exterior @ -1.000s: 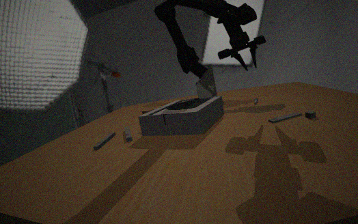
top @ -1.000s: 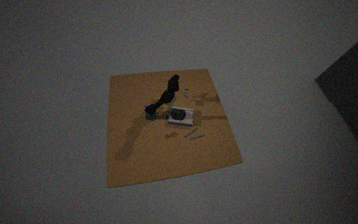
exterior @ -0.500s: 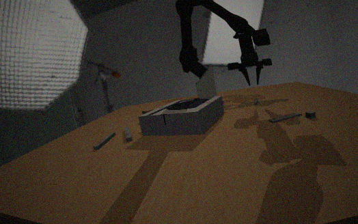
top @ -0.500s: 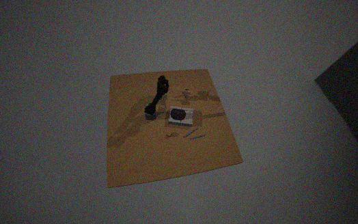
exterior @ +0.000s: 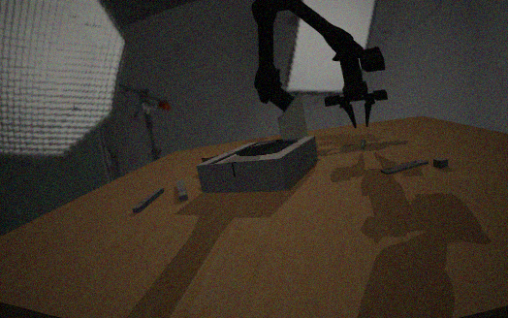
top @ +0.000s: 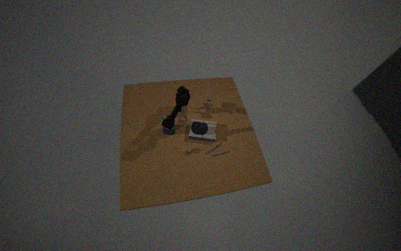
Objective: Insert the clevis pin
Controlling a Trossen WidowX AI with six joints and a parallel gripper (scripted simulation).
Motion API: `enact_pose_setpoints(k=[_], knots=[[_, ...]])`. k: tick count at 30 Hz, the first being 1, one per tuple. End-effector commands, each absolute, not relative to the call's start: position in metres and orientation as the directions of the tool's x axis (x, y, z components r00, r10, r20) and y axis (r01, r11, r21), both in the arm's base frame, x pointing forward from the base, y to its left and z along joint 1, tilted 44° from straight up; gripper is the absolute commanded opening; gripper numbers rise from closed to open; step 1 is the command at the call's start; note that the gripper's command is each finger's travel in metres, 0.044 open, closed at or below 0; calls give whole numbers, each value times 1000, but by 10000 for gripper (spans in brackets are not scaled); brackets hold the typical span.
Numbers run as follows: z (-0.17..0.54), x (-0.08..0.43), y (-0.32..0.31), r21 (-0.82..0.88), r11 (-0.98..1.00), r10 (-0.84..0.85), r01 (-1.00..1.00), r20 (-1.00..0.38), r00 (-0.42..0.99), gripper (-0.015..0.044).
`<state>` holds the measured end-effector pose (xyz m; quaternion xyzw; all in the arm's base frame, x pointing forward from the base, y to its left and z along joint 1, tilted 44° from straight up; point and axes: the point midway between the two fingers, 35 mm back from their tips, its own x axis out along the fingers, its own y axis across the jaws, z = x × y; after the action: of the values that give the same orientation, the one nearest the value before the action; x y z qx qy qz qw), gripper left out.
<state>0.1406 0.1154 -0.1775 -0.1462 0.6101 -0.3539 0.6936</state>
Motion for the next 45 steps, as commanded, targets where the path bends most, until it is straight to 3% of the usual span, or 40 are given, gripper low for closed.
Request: enact_pose_setpoints(k=[1, 42, 45], knots=[[-182, 140, 108, -643, 702, -676, 306, -737, 3, 160], [-217, 141, 77, -644, 701, -678, 307, -735, 4, 160], [-217, 141, 77, -644, 701, -678, 307, -735, 4, 81]])
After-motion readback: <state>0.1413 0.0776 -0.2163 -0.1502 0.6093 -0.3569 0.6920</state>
